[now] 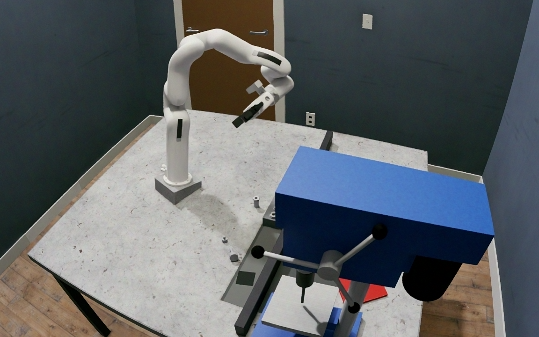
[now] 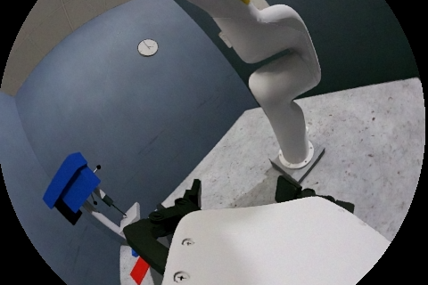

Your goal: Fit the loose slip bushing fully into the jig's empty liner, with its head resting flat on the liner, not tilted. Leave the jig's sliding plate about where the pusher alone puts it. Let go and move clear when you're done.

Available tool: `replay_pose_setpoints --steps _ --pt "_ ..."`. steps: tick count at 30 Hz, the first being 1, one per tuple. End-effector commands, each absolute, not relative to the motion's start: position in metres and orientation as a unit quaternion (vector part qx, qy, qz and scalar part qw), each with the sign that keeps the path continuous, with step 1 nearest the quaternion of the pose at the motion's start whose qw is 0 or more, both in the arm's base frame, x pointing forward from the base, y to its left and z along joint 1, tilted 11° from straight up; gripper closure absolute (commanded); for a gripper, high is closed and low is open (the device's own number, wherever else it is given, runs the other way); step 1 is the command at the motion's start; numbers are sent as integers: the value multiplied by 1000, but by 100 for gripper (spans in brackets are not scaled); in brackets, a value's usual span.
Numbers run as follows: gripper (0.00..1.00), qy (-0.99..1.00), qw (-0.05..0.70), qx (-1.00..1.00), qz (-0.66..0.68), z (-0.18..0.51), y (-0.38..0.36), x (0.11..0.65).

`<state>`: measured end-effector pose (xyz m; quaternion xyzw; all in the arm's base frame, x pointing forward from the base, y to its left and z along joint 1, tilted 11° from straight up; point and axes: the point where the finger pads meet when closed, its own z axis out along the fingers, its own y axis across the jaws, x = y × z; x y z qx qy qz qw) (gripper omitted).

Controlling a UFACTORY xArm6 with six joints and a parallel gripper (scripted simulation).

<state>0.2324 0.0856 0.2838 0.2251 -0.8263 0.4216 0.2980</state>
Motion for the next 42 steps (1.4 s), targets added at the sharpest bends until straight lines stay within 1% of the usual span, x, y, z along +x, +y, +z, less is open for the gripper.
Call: replay_pose_setpoints --steps 1,4,8,13,14,16,17,20,21,27,29,33,34,42 --pt "0 -829 296 223 419 284 86 233" --pt "0 -845 289 204 402 272 84 234" --pt "0 -898 262 116 334 232 79 238" --pt "0 -916 250 75 305 219 79 240" --pt "0 -929 240 37 280 206 79 243" --pt "0 -929 240 37 280 206 79 243" --pt "0 -940 229 -9 253 193 79 247" --pt "0 -943 224 -22 243 193 79 247" --pt "0 -950 214 -69 217 180 79 253" --pt "0 -955 194 -142 175 169 79 260" --pt "0 -952 182 -198 146 159 77 268" --pt "0 -952 178 -207 140 159 77 268" --pt "0 -942 162 -273 106 151 75 278" --pt "0 -907 130 -399 45 139 64 298"
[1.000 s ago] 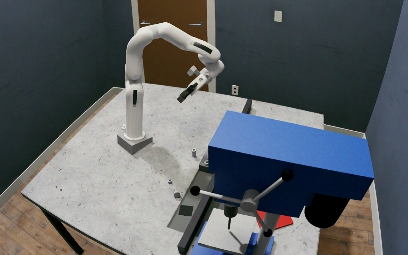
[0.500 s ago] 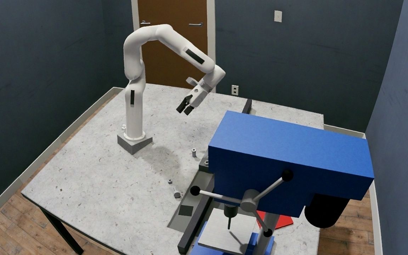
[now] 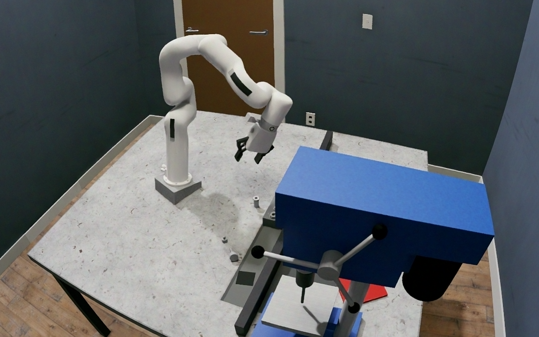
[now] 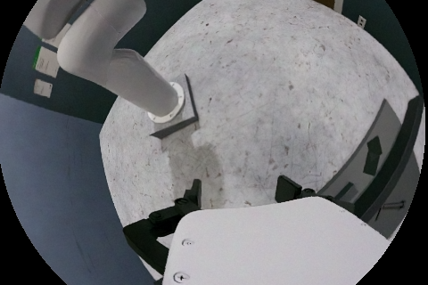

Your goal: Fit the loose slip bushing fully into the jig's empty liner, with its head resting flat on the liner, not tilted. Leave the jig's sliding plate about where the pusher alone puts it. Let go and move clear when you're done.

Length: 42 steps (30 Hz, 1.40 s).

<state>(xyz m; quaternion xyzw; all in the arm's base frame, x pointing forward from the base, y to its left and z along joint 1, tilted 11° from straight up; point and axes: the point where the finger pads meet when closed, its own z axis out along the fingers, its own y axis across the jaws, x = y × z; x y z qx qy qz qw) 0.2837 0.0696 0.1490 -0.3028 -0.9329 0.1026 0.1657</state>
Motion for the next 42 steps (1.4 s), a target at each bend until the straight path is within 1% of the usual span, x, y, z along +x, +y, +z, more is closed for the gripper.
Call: replay_pose_setpoints --steps 1,5,8,9,19,42 --pt "0 -906 129 -402 43 139 64 298" --pt "0 -870 109 -482 8 133 48 318" --pt "0 -862 104 -497 0 133 48 318" --pt "0 -834 90 -544 -22 131 39 326" --pt "0 -732 46 -674 -85 129 7 345" --pt "0 -724 43 -683 -89 129 4 347"
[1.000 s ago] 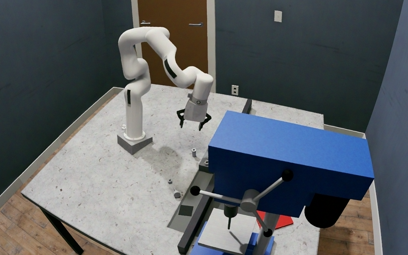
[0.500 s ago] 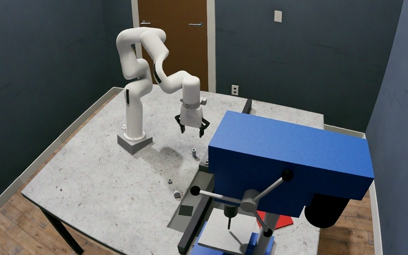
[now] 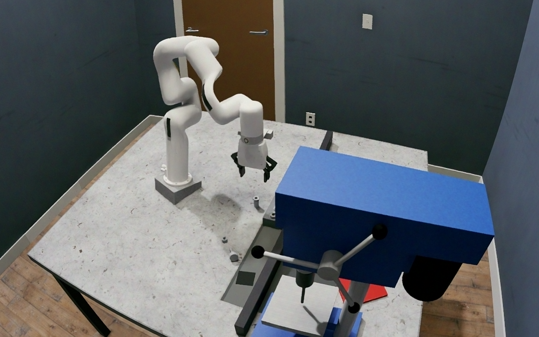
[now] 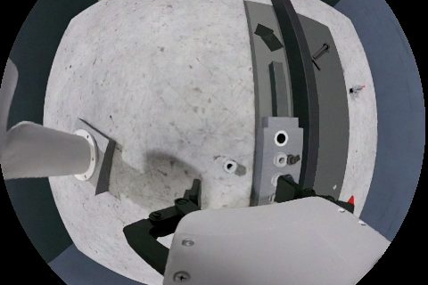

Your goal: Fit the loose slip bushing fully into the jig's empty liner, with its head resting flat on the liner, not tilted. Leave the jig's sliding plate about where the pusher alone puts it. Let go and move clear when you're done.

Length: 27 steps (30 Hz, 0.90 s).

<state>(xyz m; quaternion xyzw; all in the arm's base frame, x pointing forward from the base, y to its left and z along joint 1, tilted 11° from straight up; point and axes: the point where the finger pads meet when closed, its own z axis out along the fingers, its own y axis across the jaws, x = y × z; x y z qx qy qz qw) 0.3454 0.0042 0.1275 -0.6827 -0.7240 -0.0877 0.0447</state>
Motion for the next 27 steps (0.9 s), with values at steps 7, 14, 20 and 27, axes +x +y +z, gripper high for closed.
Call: replay_pose_setpoints --steps 7,14,20,27 --pt "0 -678 49 -728 -86 126 5 347" --pt "0 -554 64 -826 -79 114 7 348" --pt "0 -459 76 -882 -75 106 8 349" --pt "0 -340 90 -934 -69 94 10 349"
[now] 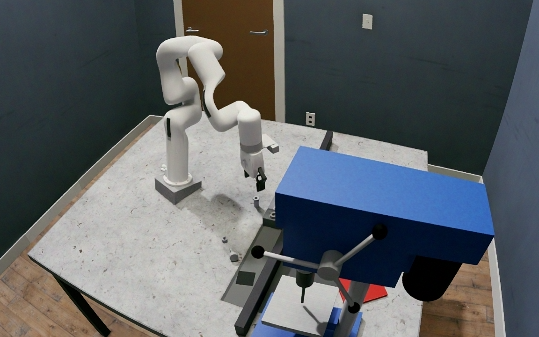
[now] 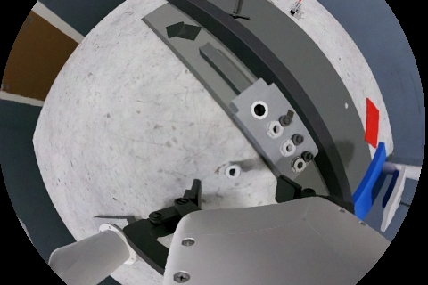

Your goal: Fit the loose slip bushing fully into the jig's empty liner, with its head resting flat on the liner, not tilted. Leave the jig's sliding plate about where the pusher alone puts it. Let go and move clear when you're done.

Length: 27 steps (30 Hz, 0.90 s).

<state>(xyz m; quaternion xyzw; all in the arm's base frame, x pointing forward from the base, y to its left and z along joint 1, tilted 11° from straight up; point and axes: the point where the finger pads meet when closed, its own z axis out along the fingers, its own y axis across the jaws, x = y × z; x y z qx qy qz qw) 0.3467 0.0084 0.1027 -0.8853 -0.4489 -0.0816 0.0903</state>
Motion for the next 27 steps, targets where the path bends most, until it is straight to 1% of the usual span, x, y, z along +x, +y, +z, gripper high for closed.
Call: replay_pose_setpoints --steps 1,5,7,8,11,12,18,27 --pt "0 -322 92 -940 -68 93 10 349" --pt "0 -249 98 -962 -62 90 10 349" --pt "0 -249 98 -962 -62 90 10 349" --pt "0 -194 101 -974 -57 90 10 349" --pt "0 -145 102 -983 -51 90 11 349" --pt "50 -128 102 -985 -49 90 11 349" --pt "50 -30 94 -995 -33 90 11 349" --pt "50 -30 94 -995 -33 90 11 349"
